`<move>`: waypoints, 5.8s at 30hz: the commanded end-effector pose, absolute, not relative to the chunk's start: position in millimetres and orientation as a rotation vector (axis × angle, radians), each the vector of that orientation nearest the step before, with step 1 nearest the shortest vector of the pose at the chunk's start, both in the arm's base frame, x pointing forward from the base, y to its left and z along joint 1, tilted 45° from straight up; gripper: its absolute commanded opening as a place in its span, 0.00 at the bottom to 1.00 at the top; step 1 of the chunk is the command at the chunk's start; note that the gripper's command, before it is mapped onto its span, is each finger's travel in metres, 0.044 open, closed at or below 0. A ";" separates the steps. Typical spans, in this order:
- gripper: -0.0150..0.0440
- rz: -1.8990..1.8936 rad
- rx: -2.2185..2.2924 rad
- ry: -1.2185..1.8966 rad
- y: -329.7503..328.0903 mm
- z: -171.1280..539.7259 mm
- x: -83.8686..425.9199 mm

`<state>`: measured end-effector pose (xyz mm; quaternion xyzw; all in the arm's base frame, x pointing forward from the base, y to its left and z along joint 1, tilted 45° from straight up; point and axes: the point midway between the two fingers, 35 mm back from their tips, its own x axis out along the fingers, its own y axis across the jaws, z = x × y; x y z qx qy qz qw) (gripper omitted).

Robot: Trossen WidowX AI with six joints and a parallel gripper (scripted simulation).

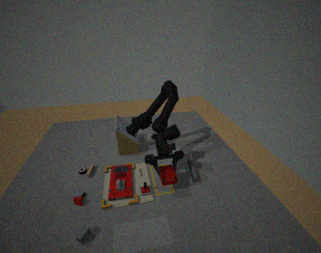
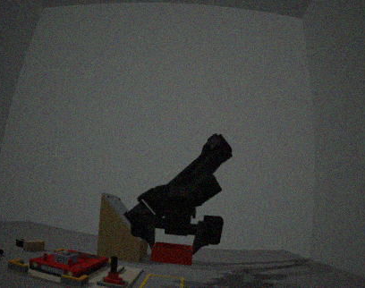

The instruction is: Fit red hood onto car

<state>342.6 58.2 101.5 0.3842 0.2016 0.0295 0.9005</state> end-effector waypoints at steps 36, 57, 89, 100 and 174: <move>0.25 0.201 0.070 0.354 58.6 101.3 342.8; 0.25 0.273 -0.352 0.305 58.7 101.1 342.8; 0.25 0.396 -1.189 0.175 67.4 92.8 341.1; 0.25 0.438 -1.522 0.111 77.2 83.4 339.4; 1.00 0.502 -2.117 -0.026 46.1 135.5 274.4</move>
